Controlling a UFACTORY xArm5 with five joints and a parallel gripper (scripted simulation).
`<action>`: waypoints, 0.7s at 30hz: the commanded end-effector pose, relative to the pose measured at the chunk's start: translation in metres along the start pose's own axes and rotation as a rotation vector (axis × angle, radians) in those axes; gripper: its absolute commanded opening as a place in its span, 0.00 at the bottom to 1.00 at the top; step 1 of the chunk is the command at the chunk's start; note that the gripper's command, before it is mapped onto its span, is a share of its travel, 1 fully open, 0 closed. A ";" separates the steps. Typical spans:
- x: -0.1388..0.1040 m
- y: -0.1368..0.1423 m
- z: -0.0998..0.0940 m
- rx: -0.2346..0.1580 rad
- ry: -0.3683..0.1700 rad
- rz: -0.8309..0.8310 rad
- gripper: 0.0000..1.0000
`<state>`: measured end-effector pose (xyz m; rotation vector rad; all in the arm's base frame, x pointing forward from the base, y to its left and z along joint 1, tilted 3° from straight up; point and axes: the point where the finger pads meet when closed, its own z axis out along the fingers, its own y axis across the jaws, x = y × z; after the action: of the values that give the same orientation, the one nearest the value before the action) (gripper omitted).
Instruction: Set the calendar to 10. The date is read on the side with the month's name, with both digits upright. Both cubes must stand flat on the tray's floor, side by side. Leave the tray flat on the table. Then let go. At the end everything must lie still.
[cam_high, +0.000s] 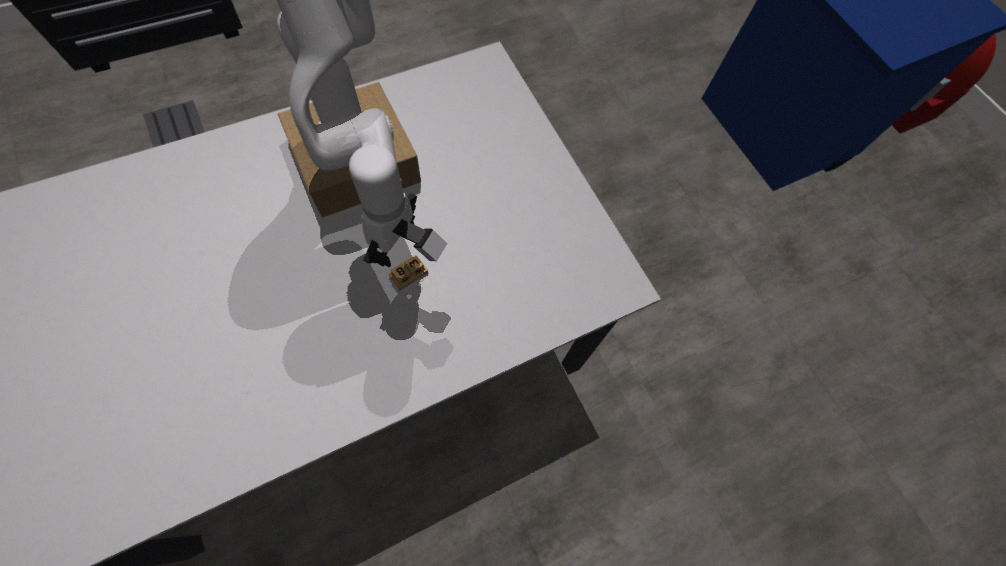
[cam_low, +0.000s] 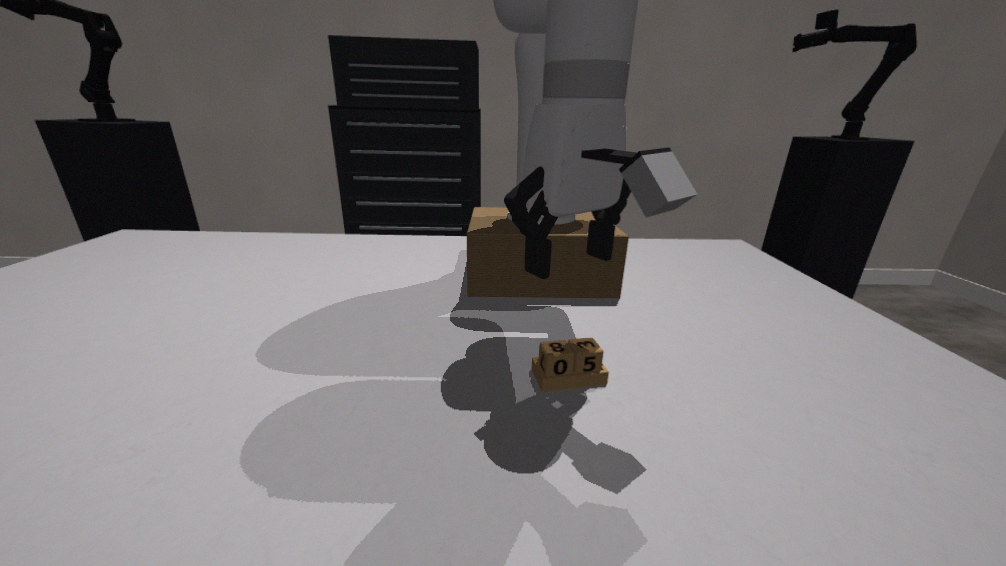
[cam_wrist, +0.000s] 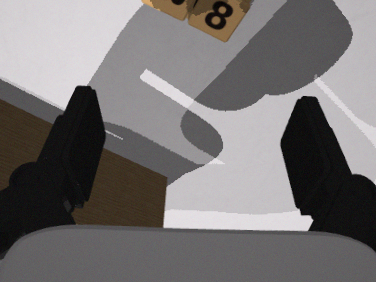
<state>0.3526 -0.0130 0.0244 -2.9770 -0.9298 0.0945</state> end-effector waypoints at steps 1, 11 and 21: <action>-0.003 0.001 0.000 -0.003 0.004 -0.144 1.00; -0.012 0.003 0.002 -0.003 0.004 -0.500 1.00; -0.022 0.004 0.004 -0.003 0.005 -0.874 1.00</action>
<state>0.3375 -0.0266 0.0207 -2.4241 -1.9279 0.0724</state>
